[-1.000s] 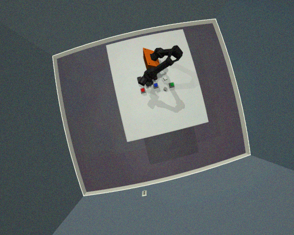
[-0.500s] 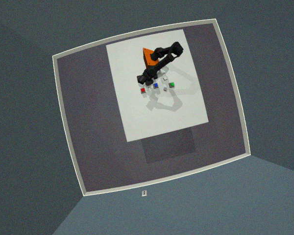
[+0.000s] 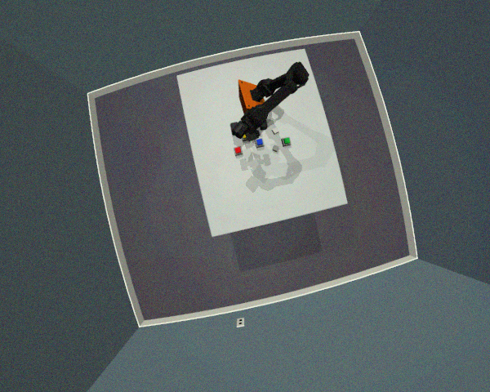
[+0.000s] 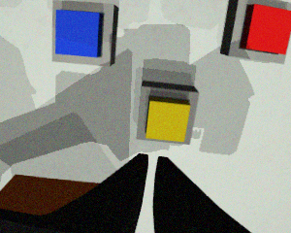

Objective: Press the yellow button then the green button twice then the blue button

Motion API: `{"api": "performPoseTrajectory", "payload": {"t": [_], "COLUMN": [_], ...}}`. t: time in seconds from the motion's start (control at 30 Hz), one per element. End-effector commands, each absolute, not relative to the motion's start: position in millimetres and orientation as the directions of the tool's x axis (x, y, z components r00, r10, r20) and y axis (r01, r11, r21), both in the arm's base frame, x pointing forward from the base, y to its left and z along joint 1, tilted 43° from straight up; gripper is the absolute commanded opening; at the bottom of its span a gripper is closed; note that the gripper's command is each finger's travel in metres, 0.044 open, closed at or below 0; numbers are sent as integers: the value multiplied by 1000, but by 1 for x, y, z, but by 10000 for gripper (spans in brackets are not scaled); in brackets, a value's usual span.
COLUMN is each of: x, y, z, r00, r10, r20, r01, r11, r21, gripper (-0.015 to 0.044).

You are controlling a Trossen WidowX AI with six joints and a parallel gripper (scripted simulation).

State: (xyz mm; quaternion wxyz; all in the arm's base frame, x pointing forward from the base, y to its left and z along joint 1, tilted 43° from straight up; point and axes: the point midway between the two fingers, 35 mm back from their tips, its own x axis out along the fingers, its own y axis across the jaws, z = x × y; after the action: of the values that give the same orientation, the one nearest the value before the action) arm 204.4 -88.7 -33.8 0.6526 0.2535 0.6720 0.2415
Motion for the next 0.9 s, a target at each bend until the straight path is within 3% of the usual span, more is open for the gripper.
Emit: {"api": "performPoseTrajectory", "payload": {"t": [0.0,0.2,0.37,0.87], "x": [240,280,281,280], "y": [-63,14,81,126], "z": [-3,63,116,74], "r00": [-8,3,-10,-10], "r10": [634,639,676,680], "r20": [-774,-769,-737,-734], "r01": [10,5,-4,-5], "r11": [774,769,737,734], "r21": [634,639,676,680], "gripper": [20,20,20,20]}}
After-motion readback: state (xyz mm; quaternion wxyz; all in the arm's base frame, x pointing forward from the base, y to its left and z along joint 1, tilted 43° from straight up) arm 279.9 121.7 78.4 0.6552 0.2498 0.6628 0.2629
